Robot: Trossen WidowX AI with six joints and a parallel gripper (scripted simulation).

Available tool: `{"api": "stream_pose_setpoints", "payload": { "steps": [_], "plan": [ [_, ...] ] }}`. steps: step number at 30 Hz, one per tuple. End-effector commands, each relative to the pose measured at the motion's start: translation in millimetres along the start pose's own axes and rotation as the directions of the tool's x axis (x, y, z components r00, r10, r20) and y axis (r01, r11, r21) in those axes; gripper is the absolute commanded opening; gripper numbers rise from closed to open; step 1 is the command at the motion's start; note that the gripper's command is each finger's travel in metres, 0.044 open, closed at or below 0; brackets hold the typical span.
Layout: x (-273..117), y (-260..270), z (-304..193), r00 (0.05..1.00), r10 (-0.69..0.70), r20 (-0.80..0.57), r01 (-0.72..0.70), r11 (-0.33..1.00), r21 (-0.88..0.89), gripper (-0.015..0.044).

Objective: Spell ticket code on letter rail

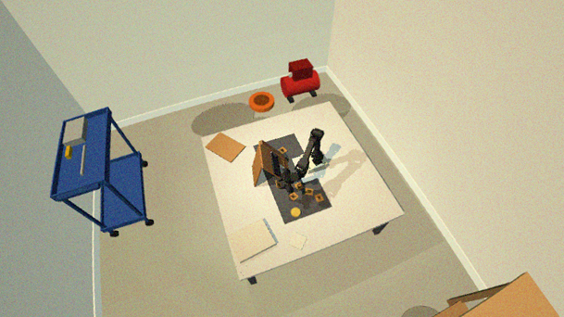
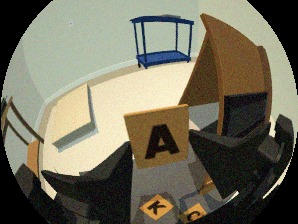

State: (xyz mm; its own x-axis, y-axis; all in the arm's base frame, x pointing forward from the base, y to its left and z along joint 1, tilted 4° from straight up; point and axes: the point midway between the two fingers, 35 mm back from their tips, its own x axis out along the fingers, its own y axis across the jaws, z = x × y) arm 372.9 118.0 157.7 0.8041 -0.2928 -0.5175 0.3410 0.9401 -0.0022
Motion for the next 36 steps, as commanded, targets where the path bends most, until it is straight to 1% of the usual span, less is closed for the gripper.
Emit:
{"api": "stream_pose_setpoints", "payload": {
  "steps": [1, 36],
  "plan": [
    [-1, -3, -1, 1.0, 0.002, -0.001, -0.002, 1.0, -0.003, 0.0],
    [0, -20, -2, 1.0, 0.001, -0.001, -0.001, 1.0, -0.004, 0.0]
  ]
}}
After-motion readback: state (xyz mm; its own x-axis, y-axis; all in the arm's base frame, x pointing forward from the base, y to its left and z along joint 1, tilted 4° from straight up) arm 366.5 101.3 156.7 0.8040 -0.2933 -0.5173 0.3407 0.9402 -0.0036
